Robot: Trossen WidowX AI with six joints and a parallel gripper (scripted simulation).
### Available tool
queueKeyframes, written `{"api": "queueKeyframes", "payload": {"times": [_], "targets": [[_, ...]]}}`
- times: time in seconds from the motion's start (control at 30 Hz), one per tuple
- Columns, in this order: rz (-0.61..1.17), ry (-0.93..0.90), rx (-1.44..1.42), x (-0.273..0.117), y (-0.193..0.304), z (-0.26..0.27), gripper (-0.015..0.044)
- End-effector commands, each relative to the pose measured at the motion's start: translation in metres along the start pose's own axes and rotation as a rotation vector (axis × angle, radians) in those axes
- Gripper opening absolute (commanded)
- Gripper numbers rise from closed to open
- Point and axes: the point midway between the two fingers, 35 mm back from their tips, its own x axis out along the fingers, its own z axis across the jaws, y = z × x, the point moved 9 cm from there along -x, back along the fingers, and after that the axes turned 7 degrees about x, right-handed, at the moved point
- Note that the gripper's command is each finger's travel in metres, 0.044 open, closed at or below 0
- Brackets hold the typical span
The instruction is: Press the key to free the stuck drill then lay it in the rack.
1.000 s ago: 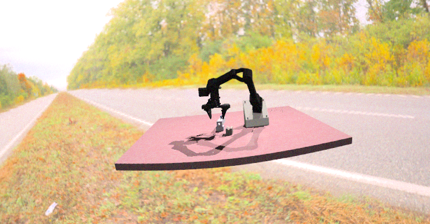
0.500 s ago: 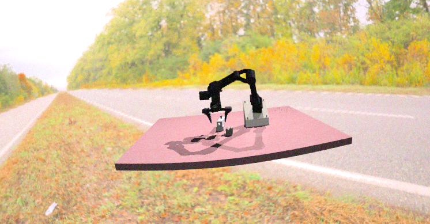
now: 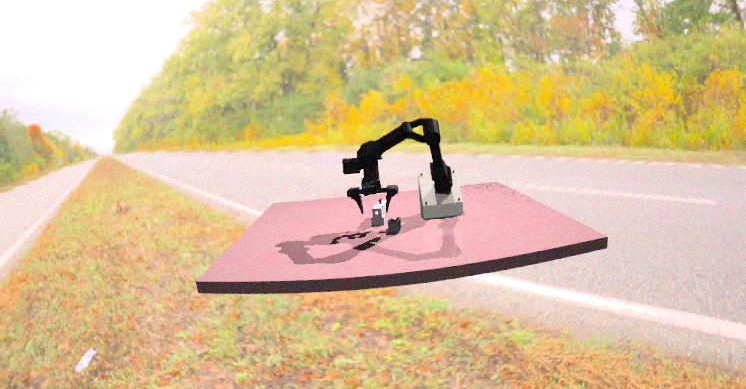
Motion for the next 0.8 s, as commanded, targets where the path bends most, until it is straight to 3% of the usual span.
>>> {"api": "queueKeyframes", "payload": {"times": [0.0, 0.77], "targets": [[-0.002, -0.005, 0.007, 0.008, 0.003, 0.0, 0.044], [-0.005, -0.005, 0.007, 0.041, 0.012, 0.0, 0.044]]}}
